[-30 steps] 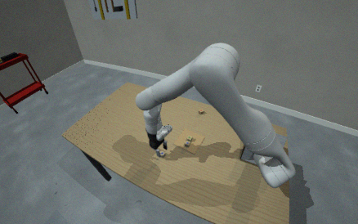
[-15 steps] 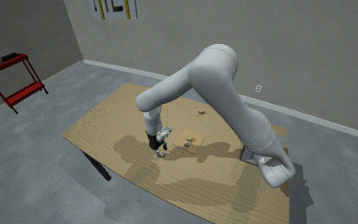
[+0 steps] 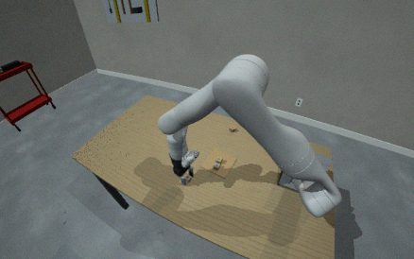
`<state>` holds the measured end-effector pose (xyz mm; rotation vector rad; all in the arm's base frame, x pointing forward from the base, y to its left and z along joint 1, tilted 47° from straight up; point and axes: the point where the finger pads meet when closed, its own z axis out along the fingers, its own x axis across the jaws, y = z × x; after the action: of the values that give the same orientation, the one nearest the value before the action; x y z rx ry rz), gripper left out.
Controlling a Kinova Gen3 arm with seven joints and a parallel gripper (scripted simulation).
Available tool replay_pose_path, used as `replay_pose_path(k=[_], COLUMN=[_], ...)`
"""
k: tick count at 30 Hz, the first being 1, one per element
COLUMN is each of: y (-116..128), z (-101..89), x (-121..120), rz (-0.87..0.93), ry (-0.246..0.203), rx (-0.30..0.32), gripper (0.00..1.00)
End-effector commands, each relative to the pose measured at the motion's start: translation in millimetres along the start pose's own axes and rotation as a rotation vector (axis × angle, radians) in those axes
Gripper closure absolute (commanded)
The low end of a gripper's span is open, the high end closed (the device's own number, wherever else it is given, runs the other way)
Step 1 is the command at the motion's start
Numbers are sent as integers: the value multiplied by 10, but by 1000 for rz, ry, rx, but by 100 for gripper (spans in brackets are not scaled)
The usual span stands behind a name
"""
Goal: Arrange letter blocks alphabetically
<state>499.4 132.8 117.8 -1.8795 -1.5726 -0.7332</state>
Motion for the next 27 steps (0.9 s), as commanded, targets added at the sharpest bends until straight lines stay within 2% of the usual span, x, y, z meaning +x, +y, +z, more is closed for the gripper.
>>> replay_pose_path(k=[1, 16, 17, 27], y=[8, 12, 12, 12], z=[42, 39, 39, 39], x=[-14, -20, -20, -20], rz=[16, 18, 18, 18], ry=[1, 1, 1, 1], rx=[-2, -3, -3, -3], gripper=[0, 0, 21, 21])
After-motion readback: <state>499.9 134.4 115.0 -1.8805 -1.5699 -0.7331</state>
